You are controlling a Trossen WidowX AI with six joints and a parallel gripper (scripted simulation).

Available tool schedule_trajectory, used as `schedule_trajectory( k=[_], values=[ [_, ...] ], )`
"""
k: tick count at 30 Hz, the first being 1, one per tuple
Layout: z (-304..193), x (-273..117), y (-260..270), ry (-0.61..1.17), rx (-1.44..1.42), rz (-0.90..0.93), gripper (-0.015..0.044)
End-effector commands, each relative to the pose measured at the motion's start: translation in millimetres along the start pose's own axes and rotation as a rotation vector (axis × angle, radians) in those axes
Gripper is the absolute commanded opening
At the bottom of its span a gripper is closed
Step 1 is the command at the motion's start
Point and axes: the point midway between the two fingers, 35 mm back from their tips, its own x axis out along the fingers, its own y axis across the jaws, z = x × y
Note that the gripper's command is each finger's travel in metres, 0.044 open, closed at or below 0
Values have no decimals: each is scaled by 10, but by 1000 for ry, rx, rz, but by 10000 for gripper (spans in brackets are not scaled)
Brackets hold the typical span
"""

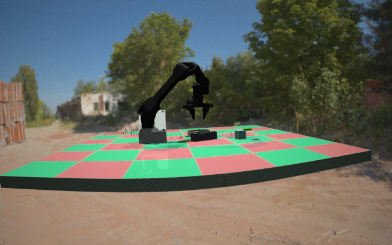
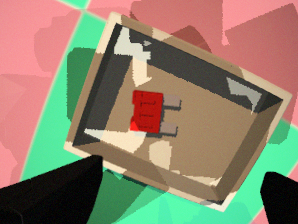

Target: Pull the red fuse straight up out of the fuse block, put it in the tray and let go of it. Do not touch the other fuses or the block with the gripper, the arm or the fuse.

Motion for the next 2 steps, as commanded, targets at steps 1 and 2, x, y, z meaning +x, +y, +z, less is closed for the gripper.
schedule_trajectory(
  k=[1,2],
  values=[
    [0,0,0,0,0,0,330],
    [0,0,0,0,0,0,330]
  ],
)
